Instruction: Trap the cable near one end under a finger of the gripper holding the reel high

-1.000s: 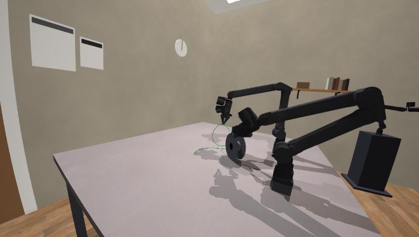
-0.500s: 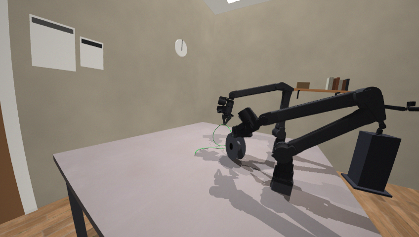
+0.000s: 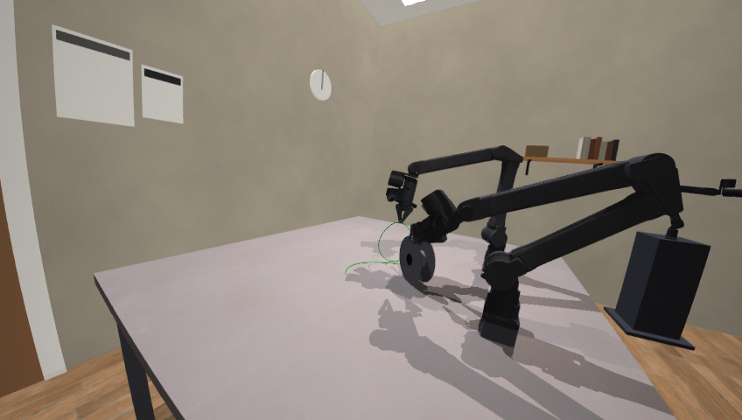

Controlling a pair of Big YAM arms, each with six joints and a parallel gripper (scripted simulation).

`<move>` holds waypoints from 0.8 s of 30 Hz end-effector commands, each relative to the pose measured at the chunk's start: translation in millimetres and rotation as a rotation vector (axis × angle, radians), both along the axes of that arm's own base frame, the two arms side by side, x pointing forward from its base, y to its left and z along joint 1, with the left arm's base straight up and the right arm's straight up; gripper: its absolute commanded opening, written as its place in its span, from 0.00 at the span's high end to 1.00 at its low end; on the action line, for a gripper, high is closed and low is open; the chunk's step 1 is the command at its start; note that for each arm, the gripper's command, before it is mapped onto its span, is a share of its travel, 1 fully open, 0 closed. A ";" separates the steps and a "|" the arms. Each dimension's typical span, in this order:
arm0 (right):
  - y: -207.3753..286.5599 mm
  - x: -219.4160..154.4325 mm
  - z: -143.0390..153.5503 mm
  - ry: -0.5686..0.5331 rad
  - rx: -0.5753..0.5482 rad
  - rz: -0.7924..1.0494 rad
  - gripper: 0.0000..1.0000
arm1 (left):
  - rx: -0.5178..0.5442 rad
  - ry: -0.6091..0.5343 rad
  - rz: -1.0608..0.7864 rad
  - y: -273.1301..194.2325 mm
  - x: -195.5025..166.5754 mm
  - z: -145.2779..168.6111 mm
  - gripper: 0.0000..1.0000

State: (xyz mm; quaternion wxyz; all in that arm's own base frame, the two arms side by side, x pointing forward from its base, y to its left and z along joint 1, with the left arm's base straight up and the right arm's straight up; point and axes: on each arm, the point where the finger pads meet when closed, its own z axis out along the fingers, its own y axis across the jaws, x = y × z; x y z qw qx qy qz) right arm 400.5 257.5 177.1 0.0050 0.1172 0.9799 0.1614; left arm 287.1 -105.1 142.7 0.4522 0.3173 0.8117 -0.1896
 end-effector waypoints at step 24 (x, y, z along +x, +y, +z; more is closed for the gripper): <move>46.3 -20.0 20.6 -0.054 0.032 0.003 1.00 | 0.002 -0.068 -0.001 0.9 19.8 31.9 0.25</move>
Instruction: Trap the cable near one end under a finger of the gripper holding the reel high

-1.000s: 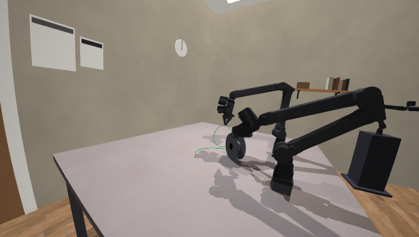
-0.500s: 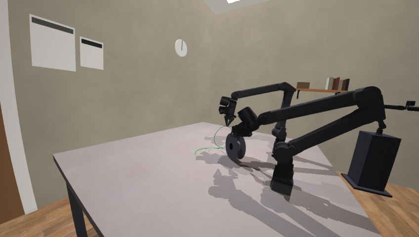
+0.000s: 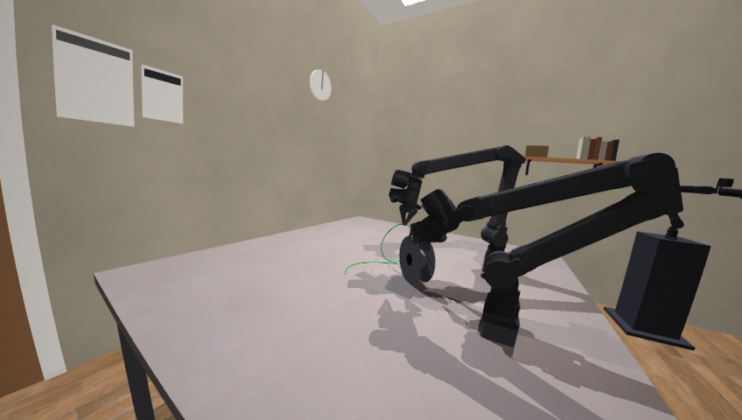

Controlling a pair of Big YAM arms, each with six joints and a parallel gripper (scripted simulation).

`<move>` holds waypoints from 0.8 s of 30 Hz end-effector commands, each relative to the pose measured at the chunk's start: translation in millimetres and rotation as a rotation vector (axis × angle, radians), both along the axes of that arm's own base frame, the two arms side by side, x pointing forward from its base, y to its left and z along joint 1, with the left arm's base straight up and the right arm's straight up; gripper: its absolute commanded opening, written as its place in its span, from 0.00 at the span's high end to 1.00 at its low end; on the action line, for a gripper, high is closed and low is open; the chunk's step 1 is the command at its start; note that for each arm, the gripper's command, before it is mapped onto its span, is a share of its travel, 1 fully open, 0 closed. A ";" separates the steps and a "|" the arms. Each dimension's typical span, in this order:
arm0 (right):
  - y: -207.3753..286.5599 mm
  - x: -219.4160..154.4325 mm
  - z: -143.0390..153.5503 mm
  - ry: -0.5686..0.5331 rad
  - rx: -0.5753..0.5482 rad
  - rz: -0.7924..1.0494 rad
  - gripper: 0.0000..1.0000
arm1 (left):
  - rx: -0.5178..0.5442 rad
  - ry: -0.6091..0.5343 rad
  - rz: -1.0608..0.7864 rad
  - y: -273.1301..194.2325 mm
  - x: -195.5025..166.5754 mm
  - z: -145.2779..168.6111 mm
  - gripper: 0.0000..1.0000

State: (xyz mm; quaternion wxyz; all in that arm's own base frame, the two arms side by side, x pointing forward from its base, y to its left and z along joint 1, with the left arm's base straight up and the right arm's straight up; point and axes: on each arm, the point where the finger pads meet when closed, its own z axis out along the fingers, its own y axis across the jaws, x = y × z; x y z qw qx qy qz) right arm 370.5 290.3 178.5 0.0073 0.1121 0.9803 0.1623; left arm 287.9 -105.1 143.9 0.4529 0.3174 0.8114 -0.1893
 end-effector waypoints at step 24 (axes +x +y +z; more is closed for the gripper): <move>30.6 -17.2 13.0 -0.039 0.027 -0.015 1.00 | 0.002 -0.077 -0.001 0.7 17.7 30.9 0.25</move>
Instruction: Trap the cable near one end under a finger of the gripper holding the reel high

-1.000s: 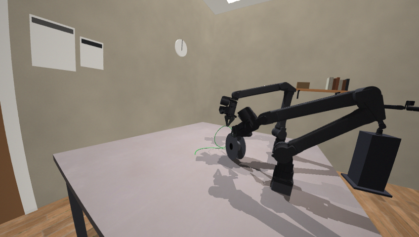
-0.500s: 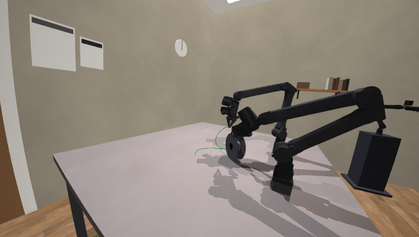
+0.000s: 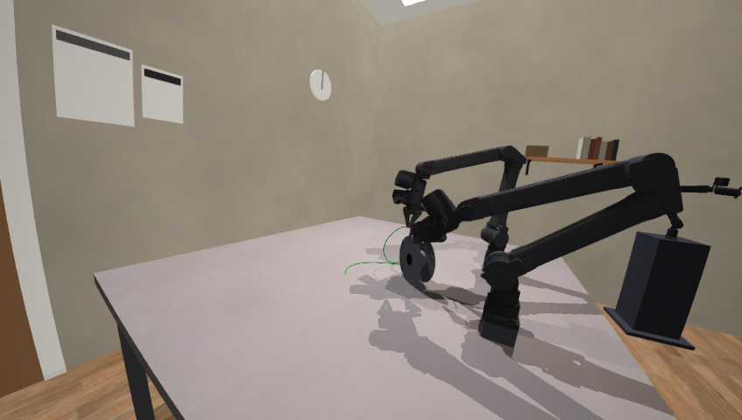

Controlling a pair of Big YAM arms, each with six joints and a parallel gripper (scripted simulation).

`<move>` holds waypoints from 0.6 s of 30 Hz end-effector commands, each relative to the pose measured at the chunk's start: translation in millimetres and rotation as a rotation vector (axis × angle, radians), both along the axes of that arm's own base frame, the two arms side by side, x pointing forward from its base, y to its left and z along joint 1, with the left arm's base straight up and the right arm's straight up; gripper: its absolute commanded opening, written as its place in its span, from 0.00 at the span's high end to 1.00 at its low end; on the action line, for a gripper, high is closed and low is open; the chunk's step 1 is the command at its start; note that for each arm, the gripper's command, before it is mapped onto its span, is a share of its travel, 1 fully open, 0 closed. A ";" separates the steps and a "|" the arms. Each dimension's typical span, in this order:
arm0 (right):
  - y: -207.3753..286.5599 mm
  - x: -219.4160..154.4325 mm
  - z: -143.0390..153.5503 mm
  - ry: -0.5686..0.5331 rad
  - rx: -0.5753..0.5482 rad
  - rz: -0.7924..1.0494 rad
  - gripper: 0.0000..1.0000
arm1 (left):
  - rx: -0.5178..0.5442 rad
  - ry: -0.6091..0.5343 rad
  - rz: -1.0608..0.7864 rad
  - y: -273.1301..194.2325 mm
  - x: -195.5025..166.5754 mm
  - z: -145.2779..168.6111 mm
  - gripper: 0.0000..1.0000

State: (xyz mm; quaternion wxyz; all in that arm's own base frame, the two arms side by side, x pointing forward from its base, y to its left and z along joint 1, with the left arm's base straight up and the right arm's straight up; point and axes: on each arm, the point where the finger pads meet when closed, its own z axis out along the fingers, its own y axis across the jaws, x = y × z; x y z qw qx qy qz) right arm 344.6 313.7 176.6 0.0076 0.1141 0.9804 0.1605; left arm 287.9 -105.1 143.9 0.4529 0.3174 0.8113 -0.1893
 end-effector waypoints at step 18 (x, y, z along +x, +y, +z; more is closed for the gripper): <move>14.8 33.1 -0.2 -0.047 0.039 -0.009 1.00 | 0.002 -0.062 -0.001 0.6 8.2 17.5 0.25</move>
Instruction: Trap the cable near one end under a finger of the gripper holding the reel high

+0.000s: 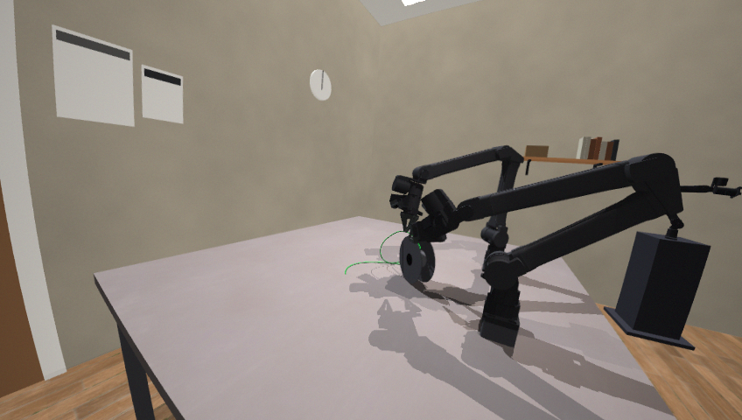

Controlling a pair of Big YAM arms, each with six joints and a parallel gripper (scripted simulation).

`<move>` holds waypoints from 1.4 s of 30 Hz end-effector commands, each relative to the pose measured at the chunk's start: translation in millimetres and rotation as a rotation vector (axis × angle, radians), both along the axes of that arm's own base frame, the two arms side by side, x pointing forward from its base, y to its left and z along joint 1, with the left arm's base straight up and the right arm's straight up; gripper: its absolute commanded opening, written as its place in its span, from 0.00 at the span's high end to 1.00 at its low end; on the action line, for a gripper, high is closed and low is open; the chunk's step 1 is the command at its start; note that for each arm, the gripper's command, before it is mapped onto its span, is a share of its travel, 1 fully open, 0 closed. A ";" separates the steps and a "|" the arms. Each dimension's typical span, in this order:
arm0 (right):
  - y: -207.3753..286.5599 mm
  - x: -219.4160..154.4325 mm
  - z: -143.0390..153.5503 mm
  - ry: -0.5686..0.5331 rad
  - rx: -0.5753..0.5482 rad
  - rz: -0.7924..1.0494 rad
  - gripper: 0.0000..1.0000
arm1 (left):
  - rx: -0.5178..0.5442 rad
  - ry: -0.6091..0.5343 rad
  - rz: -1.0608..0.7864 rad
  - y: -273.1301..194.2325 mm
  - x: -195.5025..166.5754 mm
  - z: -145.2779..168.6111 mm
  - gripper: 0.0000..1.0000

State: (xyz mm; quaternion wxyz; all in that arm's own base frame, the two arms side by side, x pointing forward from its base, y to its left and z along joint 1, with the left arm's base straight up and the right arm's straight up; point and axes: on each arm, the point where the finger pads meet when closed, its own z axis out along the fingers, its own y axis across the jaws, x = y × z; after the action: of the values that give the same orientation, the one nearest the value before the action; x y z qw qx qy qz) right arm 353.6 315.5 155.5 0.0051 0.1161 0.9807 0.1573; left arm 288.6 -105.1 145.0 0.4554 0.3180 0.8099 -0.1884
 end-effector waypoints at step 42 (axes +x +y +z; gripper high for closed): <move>23.2 19.1 28.9 -0.050 0.041 0.004 1.00 | 0.002 -0.046 -0.002 0.2 5.1 10.5 0.25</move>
State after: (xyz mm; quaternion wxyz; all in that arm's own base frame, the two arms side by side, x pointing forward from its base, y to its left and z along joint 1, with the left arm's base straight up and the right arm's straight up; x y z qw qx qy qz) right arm 358.0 318.8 160.9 0.0064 0.1173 0.9803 0.1587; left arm 287.4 -105.1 143.2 0.4565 0.3183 0.8093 -0.1879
